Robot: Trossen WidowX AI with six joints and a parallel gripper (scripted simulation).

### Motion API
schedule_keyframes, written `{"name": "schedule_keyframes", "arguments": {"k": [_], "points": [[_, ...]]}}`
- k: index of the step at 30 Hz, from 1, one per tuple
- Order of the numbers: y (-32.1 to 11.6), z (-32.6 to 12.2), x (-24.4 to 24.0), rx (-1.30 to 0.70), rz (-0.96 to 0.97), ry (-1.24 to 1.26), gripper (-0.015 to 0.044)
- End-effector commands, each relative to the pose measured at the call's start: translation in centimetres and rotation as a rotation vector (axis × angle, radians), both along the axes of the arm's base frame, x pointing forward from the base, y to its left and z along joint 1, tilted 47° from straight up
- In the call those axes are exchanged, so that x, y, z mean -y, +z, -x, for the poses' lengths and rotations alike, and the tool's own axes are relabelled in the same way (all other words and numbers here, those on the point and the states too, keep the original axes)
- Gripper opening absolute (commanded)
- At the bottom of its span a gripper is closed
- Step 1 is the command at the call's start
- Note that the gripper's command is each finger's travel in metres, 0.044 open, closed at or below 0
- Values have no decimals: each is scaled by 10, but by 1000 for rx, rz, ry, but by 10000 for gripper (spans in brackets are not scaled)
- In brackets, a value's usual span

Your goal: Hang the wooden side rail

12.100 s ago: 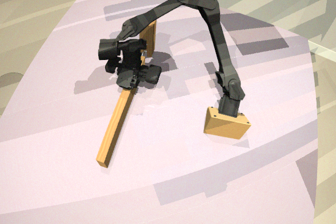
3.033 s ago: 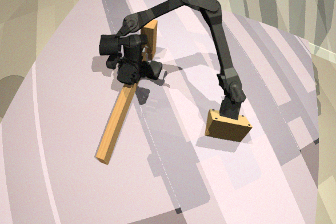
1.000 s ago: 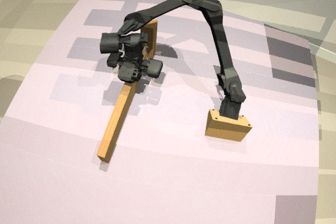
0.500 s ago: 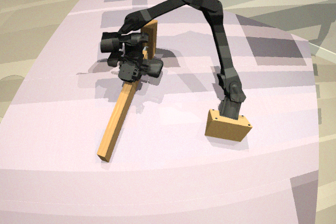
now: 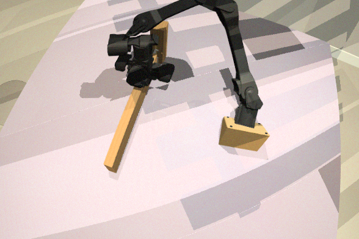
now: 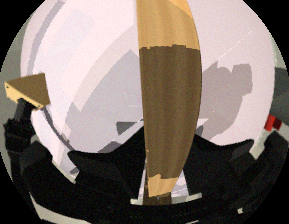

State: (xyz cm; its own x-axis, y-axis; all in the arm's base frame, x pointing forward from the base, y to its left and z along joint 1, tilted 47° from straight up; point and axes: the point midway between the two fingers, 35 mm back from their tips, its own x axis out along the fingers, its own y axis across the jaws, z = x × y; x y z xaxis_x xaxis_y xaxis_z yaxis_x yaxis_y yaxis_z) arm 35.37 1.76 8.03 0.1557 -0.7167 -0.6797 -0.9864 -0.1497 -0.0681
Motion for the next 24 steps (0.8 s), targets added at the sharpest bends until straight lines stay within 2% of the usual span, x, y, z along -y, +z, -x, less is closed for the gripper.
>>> {"name": "schedule_keyframes", "arguments": {"k": [1, 24], "points": [[4, -2, -3, 8, -2, 12, 0], [6, -2, -1, 8, -1, 12, 0]]}}
